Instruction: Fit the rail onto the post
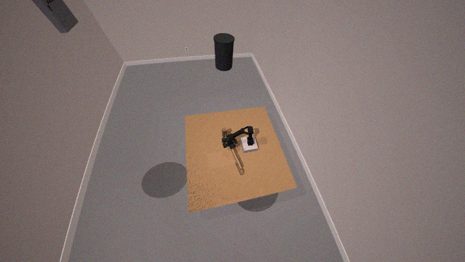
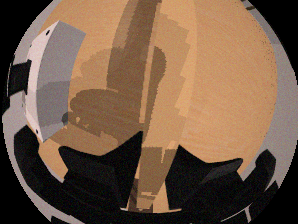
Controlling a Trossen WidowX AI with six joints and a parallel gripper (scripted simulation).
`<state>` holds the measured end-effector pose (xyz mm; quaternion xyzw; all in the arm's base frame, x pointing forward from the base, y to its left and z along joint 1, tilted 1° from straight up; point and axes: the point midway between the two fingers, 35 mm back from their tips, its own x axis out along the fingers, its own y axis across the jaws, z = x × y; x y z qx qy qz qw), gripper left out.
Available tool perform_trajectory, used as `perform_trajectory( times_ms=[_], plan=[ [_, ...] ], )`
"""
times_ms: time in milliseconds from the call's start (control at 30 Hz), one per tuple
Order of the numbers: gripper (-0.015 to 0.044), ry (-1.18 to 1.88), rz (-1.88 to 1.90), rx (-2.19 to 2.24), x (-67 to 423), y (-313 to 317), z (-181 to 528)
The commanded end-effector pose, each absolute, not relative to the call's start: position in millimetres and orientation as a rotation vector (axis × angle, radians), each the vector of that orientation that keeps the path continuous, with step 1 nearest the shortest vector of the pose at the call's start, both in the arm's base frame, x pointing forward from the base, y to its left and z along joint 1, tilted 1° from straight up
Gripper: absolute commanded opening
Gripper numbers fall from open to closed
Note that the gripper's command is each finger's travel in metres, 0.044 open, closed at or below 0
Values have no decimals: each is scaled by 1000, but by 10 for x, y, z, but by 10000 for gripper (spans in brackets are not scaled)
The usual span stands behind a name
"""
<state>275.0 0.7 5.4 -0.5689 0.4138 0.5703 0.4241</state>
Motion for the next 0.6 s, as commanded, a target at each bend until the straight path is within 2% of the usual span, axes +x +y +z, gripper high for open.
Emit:
perform_trajectory(
  times_ms=[0, 567],
  plan=[
    [0, 1032, 1423, -1425, 2754, 5, 77],
    [0, 1033, 1423, -1425, 2757, -18, 72]
  ],
)
